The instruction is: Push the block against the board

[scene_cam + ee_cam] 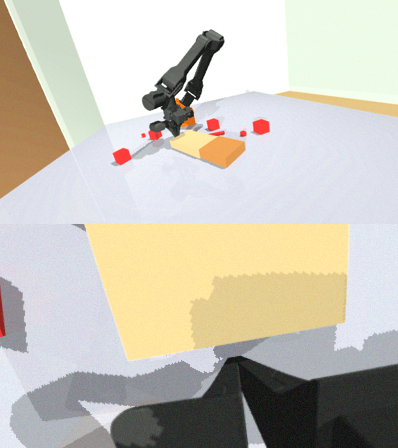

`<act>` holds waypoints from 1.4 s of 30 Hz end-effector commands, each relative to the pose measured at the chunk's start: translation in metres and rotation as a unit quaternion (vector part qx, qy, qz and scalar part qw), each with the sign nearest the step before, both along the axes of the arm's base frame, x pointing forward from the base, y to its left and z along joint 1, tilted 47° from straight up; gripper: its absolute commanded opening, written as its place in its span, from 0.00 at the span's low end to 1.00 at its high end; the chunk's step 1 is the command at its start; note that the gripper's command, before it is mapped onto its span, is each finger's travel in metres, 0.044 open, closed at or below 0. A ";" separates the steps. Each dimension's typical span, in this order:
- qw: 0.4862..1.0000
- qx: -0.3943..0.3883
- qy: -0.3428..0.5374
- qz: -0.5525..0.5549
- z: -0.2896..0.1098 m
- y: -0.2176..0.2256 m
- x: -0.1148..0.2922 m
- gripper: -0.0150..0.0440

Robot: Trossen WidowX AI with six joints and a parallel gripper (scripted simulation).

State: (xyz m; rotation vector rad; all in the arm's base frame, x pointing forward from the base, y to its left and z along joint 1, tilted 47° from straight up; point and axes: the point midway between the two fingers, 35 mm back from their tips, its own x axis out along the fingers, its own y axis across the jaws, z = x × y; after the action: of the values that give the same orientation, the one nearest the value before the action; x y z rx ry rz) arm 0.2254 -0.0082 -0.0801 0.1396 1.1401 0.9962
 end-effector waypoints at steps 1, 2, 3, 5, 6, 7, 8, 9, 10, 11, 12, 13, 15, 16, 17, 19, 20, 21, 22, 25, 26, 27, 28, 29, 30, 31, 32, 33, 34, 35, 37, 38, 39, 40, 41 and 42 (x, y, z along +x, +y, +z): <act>1.000 0.000 0.003 0.001 -0.004 -0.001 -0.008 0.25; 1.000 0.000 0.003 0.001 -0.004 -0.002 -0.009 0.25; 1.000 0.000 0.003 0.001 -0.005 -0.002 -0.011 0.25; 1.000 0.000 0.003 0.001 -0.007 -0.003 -0.014 0.25; 1.000 0.000 0.003 0.001 -0.007 -0.004 -0.015 0.25; 1.000 0.000 0.004 0.001 -0.008 -0.004 -0.017 0.25; 1.000 0.000 0.004 0.001 -0.009 -0.005 -0.018 0.25; 1.000 0.001 0.004 0.001 -0.010 -0.005 -0.019 0.25; 1.000 0.001 0.004 0.002 -0.010 -0.006 -0.021 0.25; 1.000 0.001 0.004 0.002 -0.011 -0.006 -0.022 0.25; 1.000 0.001 0.004 0.002 -0.012 -0.007 -0.024 0.25; 1.000 0.001 0.004 0.002 -0.012 -0.007 -0.025 0.25; 1.000 0.002 0.004 0.002 -0.014 -0.008 -0.028 0.25; 1.000 0.002 0.004 0.002 -0.014 -0.009 -0.030 0.25; 1.000 0.002 0.004 0.002 -0.015 -0.009 -0.031 0.25; 1.000 0.002 0.003 0.002 -0.015 -0.009 -0.032 0.25; 1.000 0.001 0.001 0.000 -0.012 -0.012 -0.027 0.25; 1.000 0.000 0.002 0.000 -0.006 -0.019 -0.027 0.25; 1.000 0.000 0.003 0.001 0.004 -0.030 -0.027 0.25; 1.000 0.001 0.004 0.002 0.024 -0.049 -0.030 0.25; 1.000 0.001 0.004 0.002 0.024 -0.049 -0.030 0.25; 1.000 0.001 0.004 0.002 0.024 -0.049 -0.030 0.25; 1.000 0.001 0.004 0.002 0.024 -0.049 -0.030 0.25; 1.000 0.001 0.004 0.002 0.024 -0.049 -0.030 0.25; 1.000 -0.001 -0.001 -0.004 0.023 -0.048 -0.026 0.25; 1.000 0.000 0.000 -0.002 0.027 -0.045 -0.022 0.25; 1.000 0.001 0.002 0.000 0.032 -0.041 -0.016 0.25; 1.000 0.002 0.003 0.002 0.036 -0.038 -0.012 0.25; 1.000 0.002 0.003 0.002 0.037 -0.037 -0.011 0.25; 1.000 0.002 0.003 0.002 0.037 -0.037 -0.011 0.25; 1.000 0.002 0.003 0.002 0.035 -0.034 -0.011 0.25; 1.000 0.002 0.003 0.002 0.028 -0.028 -0.009 0.25; 1.000 0.002 0.003 0.002 0.017 -0.017 -0.008 0.25; 1.000 0.002 0.003 0.002 0.007 -0.006 -0.008 0.25; 1.000 0.003 0.003 0.002 0.001 0.001 -0.008 0.25; 1.000 0.003 0.003 0.002 -0.001 0.003 -0.008 0.25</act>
State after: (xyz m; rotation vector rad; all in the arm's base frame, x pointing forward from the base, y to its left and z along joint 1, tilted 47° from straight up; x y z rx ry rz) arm 0.2250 -0.0253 -0.0683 0.1170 1.1277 0.9867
